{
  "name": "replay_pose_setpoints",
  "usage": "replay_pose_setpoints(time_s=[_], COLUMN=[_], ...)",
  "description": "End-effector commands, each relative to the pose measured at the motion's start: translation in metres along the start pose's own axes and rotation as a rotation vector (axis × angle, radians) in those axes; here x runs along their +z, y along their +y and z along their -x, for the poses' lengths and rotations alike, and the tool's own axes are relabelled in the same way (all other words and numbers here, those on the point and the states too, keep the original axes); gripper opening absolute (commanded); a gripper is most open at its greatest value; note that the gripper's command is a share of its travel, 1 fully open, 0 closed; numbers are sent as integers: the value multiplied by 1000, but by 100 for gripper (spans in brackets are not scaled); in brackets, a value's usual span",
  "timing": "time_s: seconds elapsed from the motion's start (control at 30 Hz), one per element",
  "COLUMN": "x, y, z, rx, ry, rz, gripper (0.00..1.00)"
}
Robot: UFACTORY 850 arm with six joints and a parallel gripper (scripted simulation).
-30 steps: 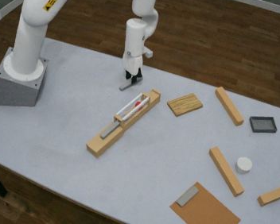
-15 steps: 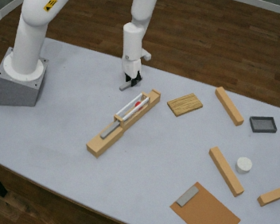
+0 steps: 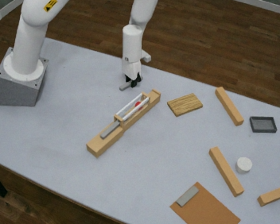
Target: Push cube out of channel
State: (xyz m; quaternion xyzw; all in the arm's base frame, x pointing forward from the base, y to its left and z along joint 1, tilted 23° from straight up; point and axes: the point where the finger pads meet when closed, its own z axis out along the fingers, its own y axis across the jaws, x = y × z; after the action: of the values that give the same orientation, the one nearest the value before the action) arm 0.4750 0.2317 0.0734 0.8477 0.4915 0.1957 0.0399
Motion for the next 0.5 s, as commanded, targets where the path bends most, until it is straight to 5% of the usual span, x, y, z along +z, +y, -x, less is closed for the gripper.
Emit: replay_pose_setpoints(time_s=[0.0,0.03,0.07,0.47], x=[0,0,0,0], y=[0,0,0,0], z=[0,0,0,0], rx=[0,0,0,0], ry=[1,1,1,1], rz=[0,0,0,0], gripper=[39,39,0,0])
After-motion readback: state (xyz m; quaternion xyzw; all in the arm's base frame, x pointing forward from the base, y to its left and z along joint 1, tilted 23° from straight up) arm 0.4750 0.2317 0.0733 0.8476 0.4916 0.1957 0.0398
